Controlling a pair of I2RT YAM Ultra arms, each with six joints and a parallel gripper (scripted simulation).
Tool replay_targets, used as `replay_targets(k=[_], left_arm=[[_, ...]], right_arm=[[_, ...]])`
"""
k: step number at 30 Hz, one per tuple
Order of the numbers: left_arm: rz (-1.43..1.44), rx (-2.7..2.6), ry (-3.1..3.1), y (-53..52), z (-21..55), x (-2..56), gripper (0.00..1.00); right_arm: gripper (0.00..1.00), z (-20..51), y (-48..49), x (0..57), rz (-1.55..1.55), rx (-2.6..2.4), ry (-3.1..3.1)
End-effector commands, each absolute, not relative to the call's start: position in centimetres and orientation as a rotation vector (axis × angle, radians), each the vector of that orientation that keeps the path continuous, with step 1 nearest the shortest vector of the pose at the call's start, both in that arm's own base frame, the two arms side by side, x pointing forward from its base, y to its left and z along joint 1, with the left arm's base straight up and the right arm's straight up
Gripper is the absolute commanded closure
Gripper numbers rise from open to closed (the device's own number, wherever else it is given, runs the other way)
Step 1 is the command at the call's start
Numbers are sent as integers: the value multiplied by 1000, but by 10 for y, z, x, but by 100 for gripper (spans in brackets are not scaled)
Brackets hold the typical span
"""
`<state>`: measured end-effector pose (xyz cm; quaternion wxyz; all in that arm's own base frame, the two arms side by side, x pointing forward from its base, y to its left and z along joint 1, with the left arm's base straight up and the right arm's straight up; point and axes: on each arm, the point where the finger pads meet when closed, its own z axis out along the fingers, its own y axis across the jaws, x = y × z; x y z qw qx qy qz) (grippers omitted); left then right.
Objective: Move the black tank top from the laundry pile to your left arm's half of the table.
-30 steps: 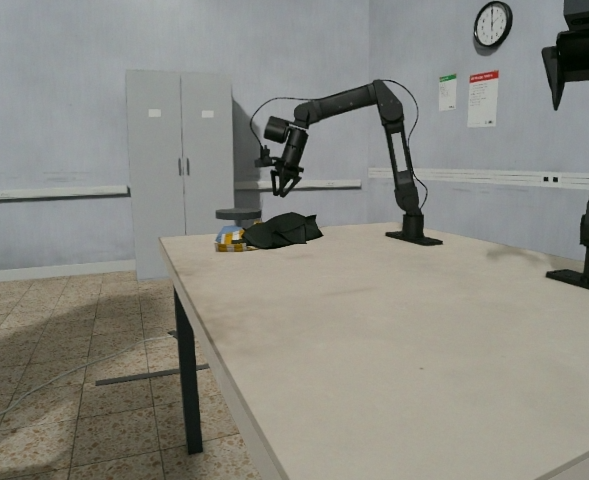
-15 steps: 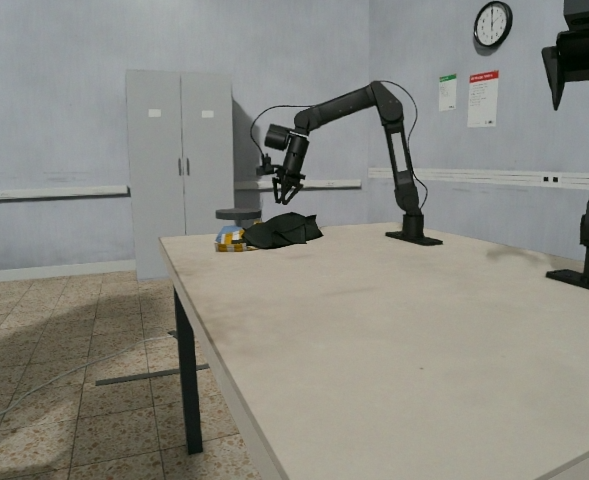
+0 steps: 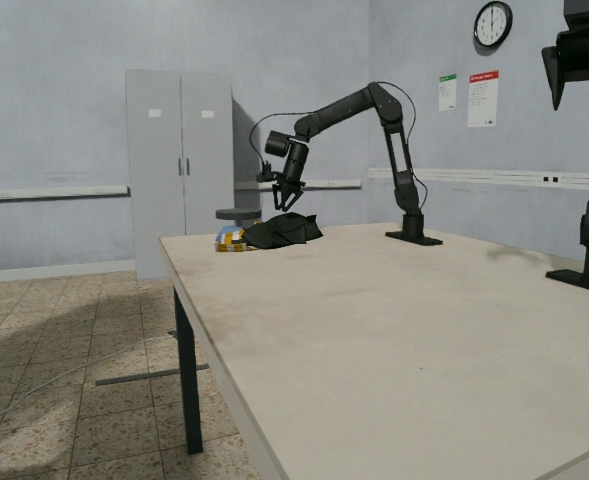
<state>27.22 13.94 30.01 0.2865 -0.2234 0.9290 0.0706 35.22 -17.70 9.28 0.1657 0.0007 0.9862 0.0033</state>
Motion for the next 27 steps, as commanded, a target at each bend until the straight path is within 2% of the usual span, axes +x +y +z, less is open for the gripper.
replay_targets(k=[1,7,9,12,17,20,23,24,27], left_arm=[[205,-579,2451,138,312,269,8],[205,-579,2451,138,312,269,8],[205,-579,2451,138,312,269,8],[205,-579,2451,138,312,269,8],[205,-579,2451,138,312,269,8],[205,-579,2451,138,312,269,8],[205,-579,2451,138,312,269,8],[205,-579,2451,138,312,269,8],[205,-579,2451,138,312,269,8]], right_arm=[[40,81,-178,360,16,4,2790],[40,96,-183,366,-27,-3,2740],[40,71,-180,359,16,10,2789],[40,83,-183,363,-15,7,2753],[40,59,-182,357,13,20,2785],[40,90,-190,369,-51,11,2709],[40,92,-191,370,-55,10,2705],[67,79,-185,365,-27,4,2737],[67,81,-182,364,-30,1,2731]])
